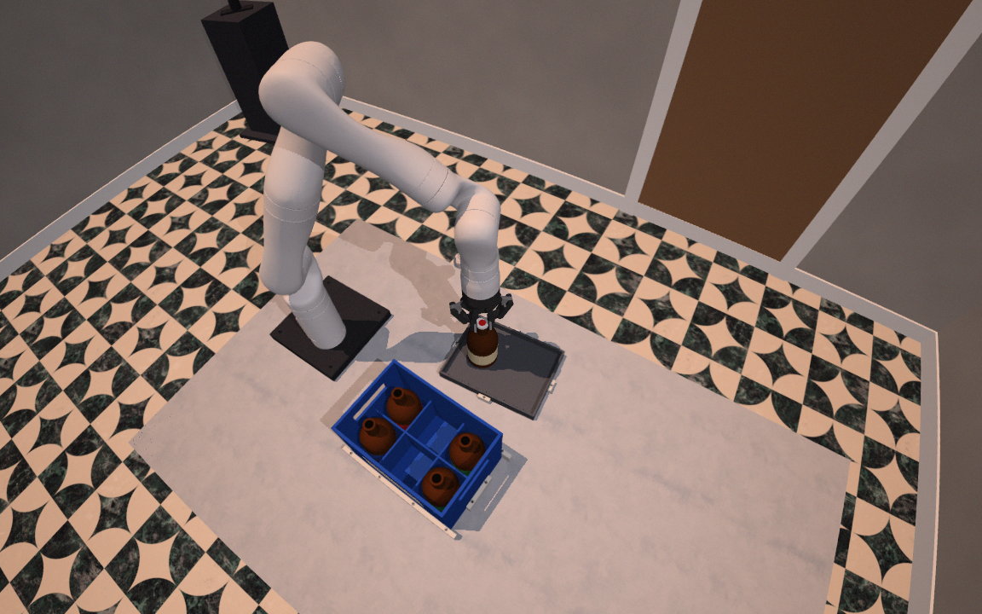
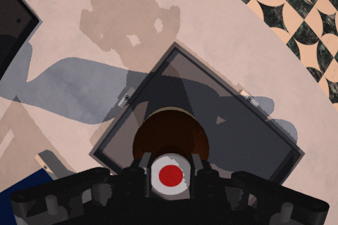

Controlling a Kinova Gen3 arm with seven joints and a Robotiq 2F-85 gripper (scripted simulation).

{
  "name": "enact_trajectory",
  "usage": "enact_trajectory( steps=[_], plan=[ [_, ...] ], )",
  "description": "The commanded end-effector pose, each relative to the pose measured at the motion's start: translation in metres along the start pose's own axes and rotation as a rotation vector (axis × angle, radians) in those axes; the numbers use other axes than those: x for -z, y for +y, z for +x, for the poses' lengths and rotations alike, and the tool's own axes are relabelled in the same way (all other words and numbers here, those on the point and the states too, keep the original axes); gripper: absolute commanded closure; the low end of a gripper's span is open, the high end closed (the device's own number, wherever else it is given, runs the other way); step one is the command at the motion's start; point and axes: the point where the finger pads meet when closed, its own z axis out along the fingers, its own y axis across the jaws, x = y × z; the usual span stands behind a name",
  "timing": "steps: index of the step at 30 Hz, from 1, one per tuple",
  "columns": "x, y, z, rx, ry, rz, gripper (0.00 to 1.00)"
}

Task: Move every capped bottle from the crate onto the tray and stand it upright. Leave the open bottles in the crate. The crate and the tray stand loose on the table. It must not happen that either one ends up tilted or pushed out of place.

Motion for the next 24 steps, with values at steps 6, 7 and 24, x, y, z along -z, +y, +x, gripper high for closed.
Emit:
enact_trajectory(
  steps=[6,7,24],
  plan=[
    [0.0003,0.0004,0.0001,0.000,0.000,-0.002,0.00],
    [0.0003,0.0004,0.0001,0.000,0.000,-0.002,0.00],
    [0.0005,0.0006,0.0001,0.000,0.000,-0.003,0.00]
  ],
)
